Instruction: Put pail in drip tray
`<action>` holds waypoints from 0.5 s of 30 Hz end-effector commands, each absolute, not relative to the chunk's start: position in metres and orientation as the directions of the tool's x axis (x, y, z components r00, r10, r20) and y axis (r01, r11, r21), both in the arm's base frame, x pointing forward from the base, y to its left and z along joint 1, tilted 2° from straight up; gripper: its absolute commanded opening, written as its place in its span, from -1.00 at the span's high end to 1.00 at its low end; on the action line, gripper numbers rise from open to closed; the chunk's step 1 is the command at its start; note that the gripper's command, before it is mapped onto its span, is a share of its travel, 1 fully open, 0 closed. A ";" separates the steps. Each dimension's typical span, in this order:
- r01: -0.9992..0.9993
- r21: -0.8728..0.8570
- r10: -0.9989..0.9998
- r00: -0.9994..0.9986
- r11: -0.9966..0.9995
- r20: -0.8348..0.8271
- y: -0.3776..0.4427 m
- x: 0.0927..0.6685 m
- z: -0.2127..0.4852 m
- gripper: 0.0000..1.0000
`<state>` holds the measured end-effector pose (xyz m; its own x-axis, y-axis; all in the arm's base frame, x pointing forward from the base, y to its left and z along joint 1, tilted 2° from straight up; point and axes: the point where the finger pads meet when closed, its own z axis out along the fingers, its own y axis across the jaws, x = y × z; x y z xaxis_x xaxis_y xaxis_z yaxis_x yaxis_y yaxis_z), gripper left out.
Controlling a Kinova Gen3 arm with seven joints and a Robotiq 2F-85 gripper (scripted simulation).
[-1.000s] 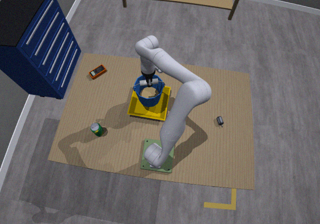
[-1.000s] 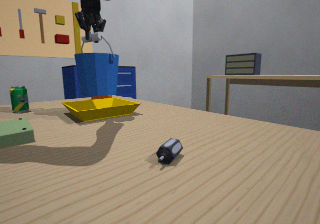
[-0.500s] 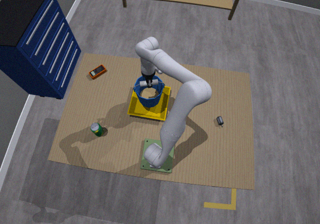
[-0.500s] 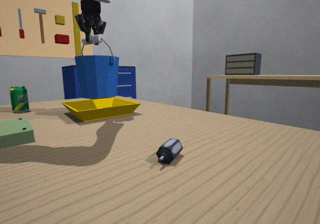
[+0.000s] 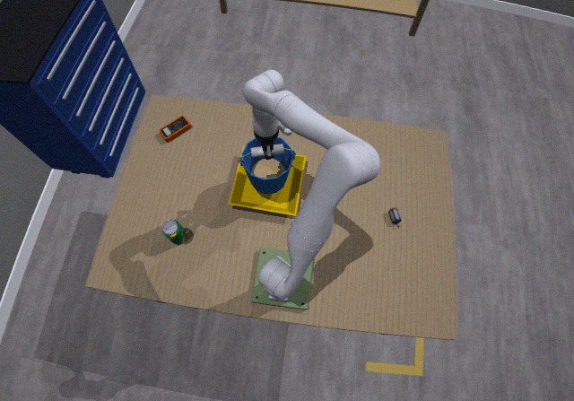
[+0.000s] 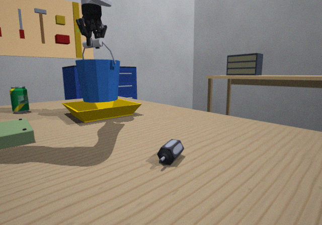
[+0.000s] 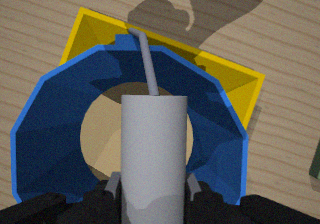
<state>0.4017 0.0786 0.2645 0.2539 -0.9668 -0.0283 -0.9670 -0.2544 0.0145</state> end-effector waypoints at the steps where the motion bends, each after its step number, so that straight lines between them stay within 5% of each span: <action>1: -0.966 0.016 -0.966 0.256 -0.256 -0.029 0.079 0.401 0.260 0.80; 15: -0.966 0.016 -0.966 0.256 -0.256 -0.029 0.079 0.400 0.244 0.80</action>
<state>0.4014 0.0789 0.2477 0.2536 -0.9669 -0.0281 -0.9671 -0.2540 0.0141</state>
